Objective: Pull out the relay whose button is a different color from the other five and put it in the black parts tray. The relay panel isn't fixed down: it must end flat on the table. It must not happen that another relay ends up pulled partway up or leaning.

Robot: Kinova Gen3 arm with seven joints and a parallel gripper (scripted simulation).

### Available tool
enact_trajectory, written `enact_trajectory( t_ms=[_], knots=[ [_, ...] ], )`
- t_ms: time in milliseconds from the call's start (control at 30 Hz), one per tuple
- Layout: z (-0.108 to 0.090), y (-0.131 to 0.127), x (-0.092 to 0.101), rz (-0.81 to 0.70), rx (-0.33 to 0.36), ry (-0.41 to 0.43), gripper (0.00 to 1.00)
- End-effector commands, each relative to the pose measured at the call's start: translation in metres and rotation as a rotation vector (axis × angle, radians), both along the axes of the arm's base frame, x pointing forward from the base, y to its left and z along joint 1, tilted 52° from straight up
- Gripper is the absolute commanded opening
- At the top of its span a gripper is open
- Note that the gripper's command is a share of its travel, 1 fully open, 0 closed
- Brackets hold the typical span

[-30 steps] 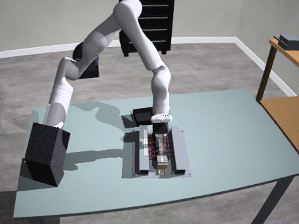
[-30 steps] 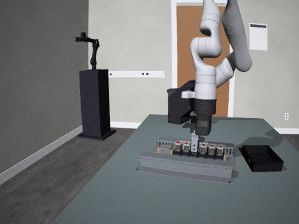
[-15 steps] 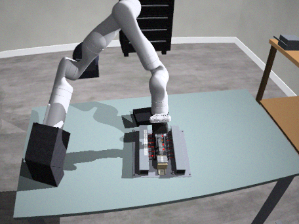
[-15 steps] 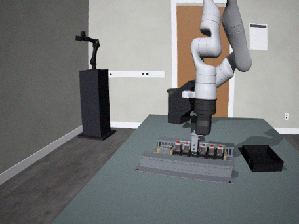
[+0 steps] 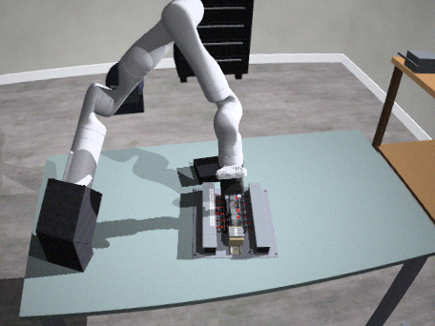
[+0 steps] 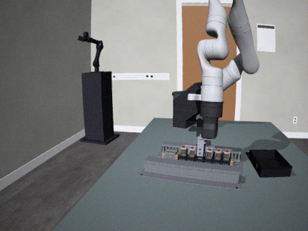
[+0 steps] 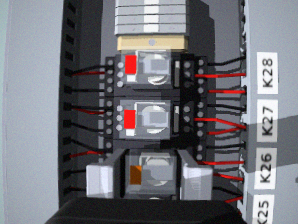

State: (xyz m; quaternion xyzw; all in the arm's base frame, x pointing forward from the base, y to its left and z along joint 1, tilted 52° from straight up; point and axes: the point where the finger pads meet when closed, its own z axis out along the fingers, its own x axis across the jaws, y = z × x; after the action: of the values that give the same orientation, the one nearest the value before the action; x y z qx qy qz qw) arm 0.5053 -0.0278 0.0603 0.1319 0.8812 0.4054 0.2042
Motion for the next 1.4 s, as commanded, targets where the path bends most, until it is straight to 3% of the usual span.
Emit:
enact_trajectory(
  t_ms=[0,1367],
  knots=[
    [0.0003,-0.0010,0.0003,-0.002,-0.001,-0.001,0.00],
    [0.0008,-0.0018,0.0019,0.048,0.004,0.040,0.00]
  ],
)
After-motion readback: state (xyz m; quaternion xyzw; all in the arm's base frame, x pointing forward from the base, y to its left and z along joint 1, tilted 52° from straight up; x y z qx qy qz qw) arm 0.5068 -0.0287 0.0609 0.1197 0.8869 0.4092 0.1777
